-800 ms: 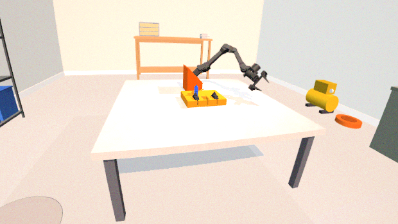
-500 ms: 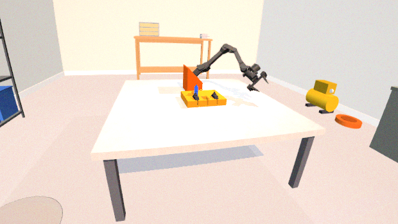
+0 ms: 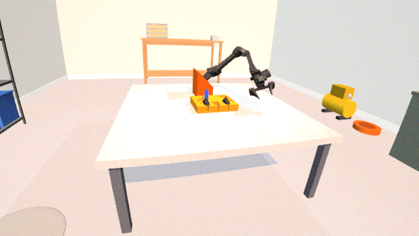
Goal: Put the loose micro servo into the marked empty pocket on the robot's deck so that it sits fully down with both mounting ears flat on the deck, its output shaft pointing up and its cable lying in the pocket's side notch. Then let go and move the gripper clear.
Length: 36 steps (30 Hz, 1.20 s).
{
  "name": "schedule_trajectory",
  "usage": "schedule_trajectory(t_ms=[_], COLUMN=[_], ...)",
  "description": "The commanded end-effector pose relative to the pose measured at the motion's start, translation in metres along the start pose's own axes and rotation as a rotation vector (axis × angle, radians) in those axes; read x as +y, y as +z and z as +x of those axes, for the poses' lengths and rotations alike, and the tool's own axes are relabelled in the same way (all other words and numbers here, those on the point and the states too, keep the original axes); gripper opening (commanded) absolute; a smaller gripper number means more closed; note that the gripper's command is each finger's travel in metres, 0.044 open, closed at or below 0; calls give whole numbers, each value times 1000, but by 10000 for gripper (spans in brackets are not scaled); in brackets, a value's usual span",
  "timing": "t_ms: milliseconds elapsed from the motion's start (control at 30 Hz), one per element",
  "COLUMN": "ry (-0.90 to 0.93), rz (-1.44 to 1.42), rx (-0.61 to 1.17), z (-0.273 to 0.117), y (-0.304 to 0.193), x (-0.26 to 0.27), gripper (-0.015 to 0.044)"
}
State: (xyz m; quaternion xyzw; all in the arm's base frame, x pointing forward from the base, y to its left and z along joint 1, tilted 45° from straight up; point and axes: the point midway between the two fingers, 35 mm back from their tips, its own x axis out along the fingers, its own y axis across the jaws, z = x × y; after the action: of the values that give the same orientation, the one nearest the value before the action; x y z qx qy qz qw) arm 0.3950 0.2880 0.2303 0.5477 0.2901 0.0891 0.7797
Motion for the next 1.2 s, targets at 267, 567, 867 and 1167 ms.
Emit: schedule_trajectory(t_ms=[267, 567, 867, 1167], ry=[-310, -539, -680, -653], rz=[-255, -389, -431, -363], rx=[74, 240, 510, 784], z=[13, -6, -52, -113], y=[53, 91, 114, 116], x=[-105, -194, -279, -338], gripper=[440, 440, 440, 440])
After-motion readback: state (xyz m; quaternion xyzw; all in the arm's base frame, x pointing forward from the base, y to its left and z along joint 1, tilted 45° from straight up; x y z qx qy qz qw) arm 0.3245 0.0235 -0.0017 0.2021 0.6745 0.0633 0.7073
